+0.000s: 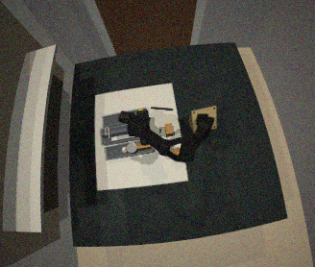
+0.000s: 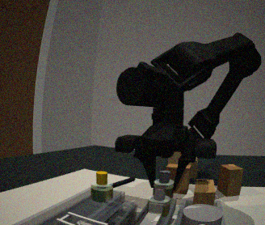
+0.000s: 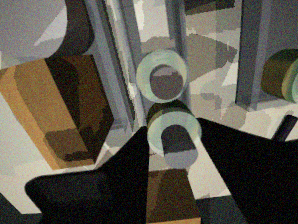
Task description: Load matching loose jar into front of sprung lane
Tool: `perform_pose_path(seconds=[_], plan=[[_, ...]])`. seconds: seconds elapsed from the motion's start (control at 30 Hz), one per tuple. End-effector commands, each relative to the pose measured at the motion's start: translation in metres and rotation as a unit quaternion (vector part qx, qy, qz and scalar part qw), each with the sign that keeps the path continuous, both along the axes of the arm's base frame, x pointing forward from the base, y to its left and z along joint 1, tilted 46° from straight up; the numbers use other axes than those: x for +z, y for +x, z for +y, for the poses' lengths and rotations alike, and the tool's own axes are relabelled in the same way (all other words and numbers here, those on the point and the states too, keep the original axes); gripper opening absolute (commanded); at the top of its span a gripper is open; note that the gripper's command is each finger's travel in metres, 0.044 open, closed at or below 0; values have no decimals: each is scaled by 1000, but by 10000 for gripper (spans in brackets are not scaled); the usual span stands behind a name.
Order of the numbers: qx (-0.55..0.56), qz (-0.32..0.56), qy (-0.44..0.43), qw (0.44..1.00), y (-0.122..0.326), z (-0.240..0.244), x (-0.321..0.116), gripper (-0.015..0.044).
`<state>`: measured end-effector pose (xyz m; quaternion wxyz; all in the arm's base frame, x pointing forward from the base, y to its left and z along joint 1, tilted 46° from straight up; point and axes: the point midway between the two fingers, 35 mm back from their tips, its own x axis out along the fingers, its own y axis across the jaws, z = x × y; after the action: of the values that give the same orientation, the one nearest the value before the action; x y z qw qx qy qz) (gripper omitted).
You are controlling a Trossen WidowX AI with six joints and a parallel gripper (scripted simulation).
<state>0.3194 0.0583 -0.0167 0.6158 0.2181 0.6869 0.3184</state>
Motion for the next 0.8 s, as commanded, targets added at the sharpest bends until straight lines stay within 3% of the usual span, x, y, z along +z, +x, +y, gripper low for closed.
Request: perform_pose_path(seconds=[0.0, 0.77], plan=[[-4, -16, 5, 1000, 12, 1, 5, 0], [-4, -16, 5, 1000, 19, 1, 6, 0]])
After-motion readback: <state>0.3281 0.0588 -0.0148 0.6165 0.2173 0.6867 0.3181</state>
